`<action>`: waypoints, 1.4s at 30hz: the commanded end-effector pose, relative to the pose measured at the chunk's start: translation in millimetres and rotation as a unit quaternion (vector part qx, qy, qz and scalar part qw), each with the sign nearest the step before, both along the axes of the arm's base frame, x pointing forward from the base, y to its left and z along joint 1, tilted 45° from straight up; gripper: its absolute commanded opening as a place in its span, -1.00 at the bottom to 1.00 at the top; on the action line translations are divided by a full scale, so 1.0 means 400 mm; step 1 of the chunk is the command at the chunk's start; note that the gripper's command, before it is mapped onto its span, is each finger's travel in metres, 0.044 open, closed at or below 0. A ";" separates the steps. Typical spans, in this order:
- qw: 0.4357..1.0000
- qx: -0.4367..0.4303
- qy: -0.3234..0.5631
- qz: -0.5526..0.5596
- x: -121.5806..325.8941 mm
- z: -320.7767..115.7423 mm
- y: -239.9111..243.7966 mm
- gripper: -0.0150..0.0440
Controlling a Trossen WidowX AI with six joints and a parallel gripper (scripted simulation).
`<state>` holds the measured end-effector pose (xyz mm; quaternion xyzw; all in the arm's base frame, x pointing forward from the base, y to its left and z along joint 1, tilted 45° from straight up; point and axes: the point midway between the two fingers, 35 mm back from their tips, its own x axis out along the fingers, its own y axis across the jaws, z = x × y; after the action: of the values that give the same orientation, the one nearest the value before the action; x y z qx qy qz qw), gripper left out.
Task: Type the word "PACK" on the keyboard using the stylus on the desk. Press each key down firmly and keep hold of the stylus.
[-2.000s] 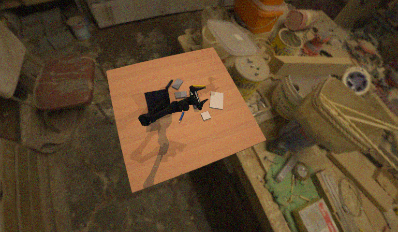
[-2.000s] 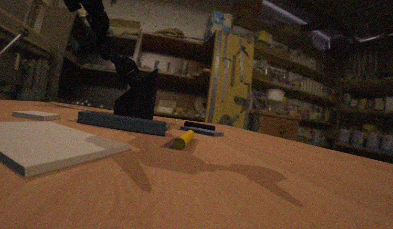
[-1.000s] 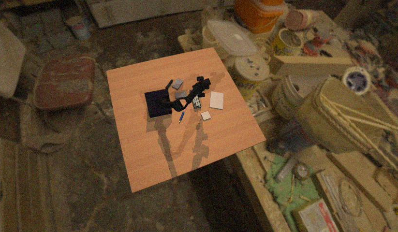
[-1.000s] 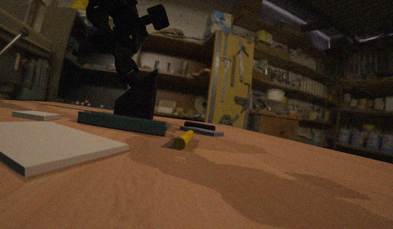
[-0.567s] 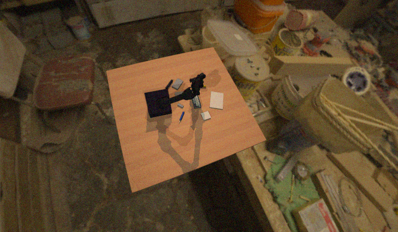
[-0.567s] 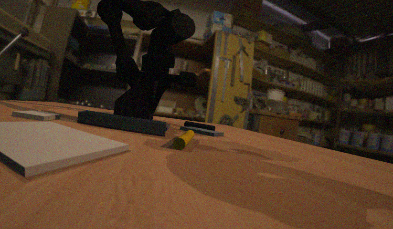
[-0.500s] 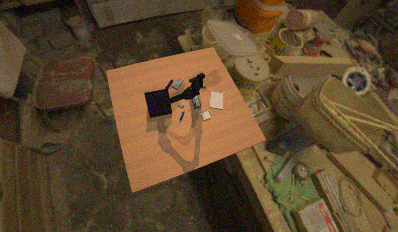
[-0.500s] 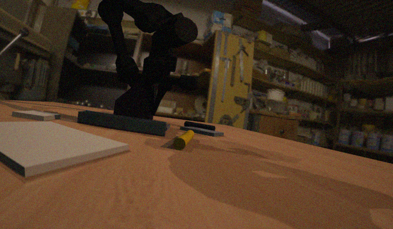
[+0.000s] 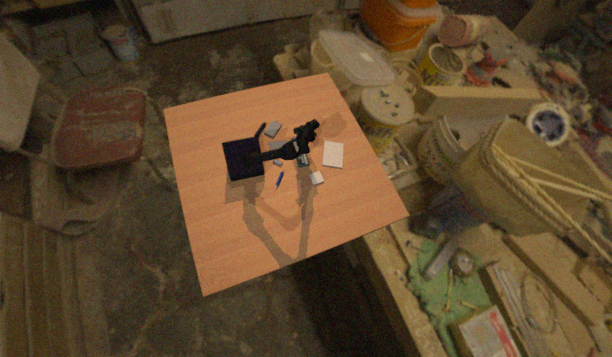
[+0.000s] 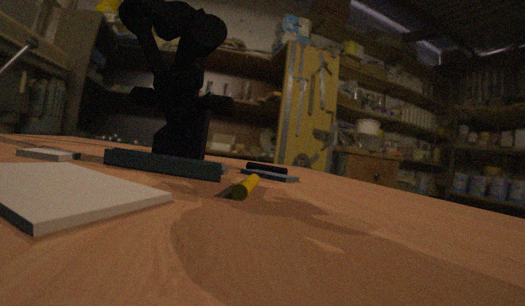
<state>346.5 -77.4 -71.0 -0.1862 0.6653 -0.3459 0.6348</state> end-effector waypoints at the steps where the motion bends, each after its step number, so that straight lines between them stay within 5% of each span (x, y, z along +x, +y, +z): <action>1: 1.000 -0.003 0.001 0.001 -0.011 0.028 -0.030 -0.49; 12: 1.000 -0.003 0.001 0.001 -0.011 0.033 -0.035 -0.49; 18: 1.000 -0.004 0.002 0.001 -0.044 0.149 -0.150 -0.49; 42: 1.000 -0.003 0.003 0.001 -0.110 0.094 -0.083 -0.49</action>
<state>304.5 -111.6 -31.9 -0.1937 0.6656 -0.3458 0.6323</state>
